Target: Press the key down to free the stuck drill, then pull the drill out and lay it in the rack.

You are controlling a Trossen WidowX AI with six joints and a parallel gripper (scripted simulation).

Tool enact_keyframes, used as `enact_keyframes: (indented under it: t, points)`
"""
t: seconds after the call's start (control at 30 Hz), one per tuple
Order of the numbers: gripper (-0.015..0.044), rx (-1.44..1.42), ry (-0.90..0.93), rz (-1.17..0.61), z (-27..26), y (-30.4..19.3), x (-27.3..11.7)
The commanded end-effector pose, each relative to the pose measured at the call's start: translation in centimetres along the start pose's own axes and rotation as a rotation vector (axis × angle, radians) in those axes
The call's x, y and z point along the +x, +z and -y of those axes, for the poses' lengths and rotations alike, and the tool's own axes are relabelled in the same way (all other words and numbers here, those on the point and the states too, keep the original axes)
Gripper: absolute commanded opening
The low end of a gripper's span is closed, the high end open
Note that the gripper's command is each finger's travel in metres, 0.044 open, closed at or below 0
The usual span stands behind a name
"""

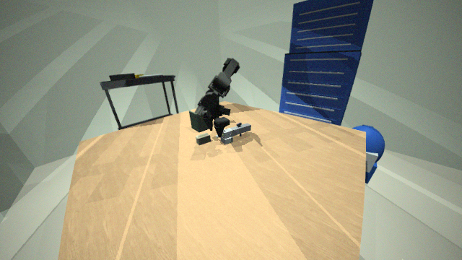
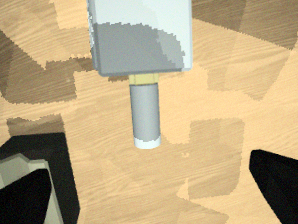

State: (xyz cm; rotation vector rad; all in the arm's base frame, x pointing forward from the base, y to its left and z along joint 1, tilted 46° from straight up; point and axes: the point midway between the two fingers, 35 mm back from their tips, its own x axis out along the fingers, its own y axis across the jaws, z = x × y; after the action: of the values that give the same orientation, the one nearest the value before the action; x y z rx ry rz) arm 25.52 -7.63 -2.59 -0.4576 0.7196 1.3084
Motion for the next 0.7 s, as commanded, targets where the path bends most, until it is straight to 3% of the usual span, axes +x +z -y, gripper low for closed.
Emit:
enact_keyframes:
  t: [0.0,0.67]
  points:
    - [0.0440,-0.013,0.000,0.004,0.0,0.0,0.1]
    - [0.0440,-0.012,-0.001,0.003,0.1,0.6,2.4]
